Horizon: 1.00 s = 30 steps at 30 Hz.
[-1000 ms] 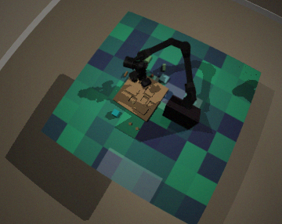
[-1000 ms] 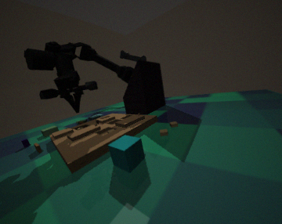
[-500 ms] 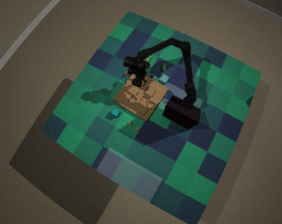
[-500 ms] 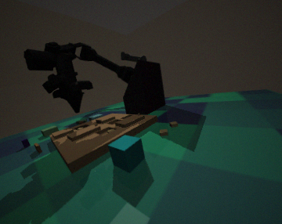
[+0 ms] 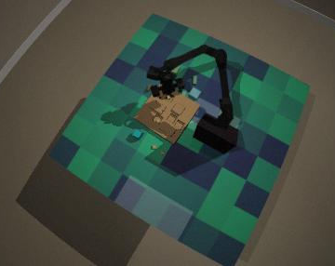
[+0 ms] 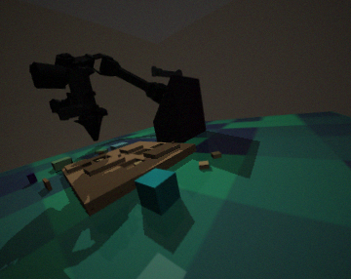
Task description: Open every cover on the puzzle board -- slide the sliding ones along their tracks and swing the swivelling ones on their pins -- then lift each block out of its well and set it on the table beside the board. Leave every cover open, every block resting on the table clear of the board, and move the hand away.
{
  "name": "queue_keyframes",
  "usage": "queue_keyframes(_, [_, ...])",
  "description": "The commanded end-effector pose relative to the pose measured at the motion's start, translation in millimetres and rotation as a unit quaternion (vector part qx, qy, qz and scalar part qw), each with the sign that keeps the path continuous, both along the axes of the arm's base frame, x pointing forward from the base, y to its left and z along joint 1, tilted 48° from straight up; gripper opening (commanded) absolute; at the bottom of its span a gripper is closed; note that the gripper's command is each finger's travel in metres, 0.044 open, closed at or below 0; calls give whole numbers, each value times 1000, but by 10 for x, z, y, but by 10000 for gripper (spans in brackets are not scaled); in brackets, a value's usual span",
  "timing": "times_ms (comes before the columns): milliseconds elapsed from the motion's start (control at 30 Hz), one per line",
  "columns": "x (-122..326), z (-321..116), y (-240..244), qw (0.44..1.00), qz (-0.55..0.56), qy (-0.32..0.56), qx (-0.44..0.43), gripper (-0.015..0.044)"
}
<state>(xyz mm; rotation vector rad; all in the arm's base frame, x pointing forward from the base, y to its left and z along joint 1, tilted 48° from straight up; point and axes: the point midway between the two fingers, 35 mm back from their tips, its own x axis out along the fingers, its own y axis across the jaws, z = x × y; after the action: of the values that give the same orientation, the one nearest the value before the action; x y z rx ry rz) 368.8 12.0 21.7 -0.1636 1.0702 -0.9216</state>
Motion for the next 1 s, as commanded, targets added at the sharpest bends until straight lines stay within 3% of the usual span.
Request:
queue_keyframes(0, [28, 52, -37, 909, -280, -302, 62, 0])
queue_keyframes(233, [37, 62, -47, 805, -399, -429, 91, 0])
queue_keyframes(500, [46, 72, -57, 650, -512, -549, 118, 0])
queue_keyframes(967, [47, 72, -58, 642, -517, -553, 119, 0])
